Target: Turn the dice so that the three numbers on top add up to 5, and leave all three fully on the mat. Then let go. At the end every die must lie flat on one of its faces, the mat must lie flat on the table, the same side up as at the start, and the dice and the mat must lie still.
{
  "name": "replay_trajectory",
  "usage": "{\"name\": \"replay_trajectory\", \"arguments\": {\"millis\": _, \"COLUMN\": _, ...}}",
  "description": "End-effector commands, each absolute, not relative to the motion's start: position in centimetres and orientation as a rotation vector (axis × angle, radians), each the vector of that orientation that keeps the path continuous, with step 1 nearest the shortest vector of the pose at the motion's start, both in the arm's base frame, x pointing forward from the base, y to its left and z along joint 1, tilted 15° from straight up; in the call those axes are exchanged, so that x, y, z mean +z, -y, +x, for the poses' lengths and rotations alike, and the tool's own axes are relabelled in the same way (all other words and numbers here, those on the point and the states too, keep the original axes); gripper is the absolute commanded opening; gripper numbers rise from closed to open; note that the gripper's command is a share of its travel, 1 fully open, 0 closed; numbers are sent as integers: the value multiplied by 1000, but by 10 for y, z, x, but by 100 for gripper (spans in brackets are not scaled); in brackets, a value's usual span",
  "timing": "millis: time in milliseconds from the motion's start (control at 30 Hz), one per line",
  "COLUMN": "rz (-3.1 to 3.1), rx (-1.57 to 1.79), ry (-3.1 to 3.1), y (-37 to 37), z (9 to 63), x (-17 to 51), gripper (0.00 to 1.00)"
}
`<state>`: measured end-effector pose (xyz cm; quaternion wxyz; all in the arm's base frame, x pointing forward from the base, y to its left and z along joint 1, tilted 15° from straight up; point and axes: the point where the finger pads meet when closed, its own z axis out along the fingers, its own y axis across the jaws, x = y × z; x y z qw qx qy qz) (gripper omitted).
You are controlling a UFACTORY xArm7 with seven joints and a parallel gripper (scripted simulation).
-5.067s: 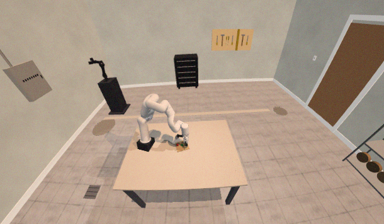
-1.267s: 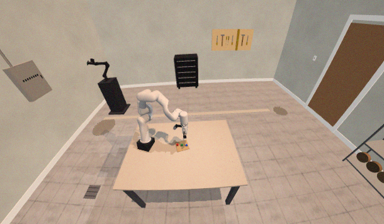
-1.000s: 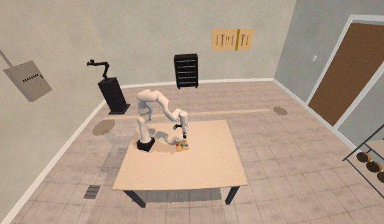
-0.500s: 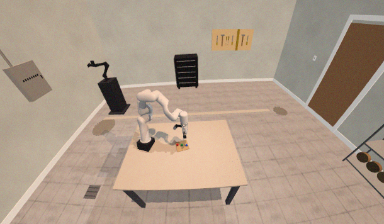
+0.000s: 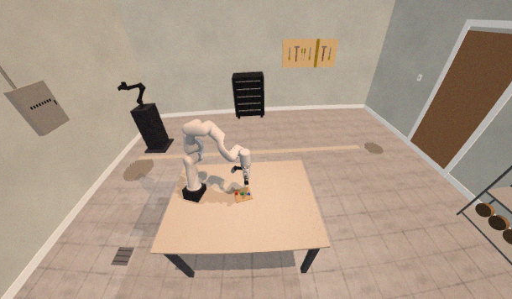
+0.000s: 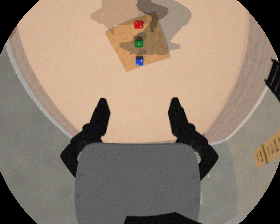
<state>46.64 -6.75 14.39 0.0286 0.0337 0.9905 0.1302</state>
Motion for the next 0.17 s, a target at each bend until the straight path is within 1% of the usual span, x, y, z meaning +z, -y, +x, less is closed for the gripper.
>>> {"name": "replay_trajectory", "arguments": {"millis": 0, "rz": 105, "rx": 399, "ry": -3052, "y": 68, "z": 468, "x": 146, "gripper": 100}}
{"name": "replay_trajectory", "arguments": {"millis": 133, "rz": 105, "rx": 399, "ry": -3052, "y": 68, "z": 468, "x": 146, "gripper": 100}}
